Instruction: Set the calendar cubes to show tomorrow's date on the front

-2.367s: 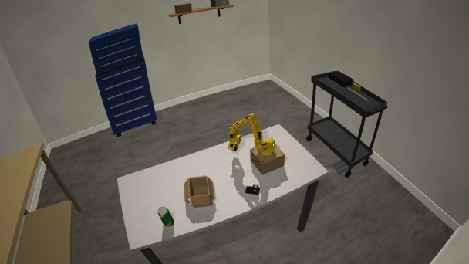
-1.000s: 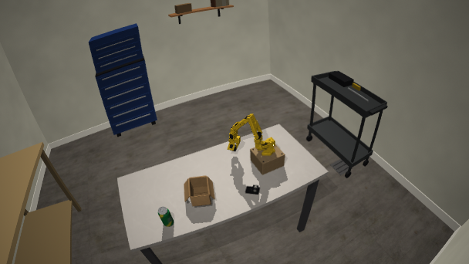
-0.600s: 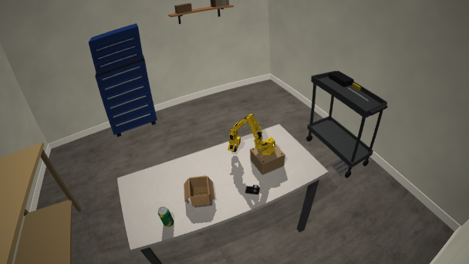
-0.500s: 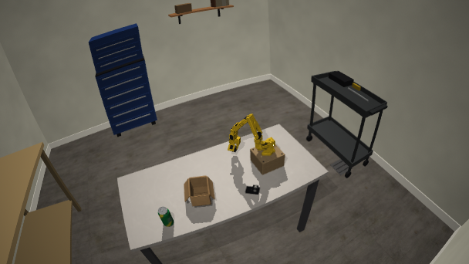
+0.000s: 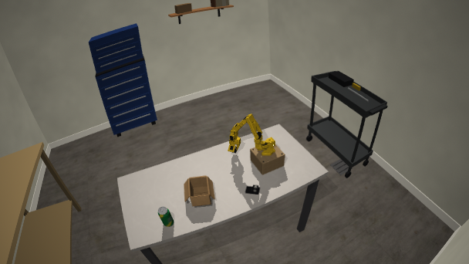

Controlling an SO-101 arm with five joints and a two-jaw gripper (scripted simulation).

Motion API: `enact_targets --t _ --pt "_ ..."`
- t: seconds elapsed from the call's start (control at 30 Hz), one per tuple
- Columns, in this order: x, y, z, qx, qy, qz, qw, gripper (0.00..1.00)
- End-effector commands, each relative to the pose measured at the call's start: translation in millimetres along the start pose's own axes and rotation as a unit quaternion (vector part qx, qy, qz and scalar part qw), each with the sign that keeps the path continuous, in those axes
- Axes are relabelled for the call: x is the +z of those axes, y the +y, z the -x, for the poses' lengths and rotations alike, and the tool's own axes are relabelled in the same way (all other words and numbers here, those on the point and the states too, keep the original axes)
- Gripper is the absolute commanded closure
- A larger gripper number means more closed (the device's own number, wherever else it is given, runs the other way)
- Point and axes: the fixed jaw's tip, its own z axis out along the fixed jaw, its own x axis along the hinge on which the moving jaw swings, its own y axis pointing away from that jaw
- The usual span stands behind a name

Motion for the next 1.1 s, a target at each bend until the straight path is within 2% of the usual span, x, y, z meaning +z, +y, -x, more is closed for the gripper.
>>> enact_targets --t 0.0,1.07 --pt "2.0 1.2 -1.2 0.0 -0.001 0.001 1.0 1.0" --pt "14.0 1.3 -1.0 0.0 -0.001 0.001 1.0 1.0"
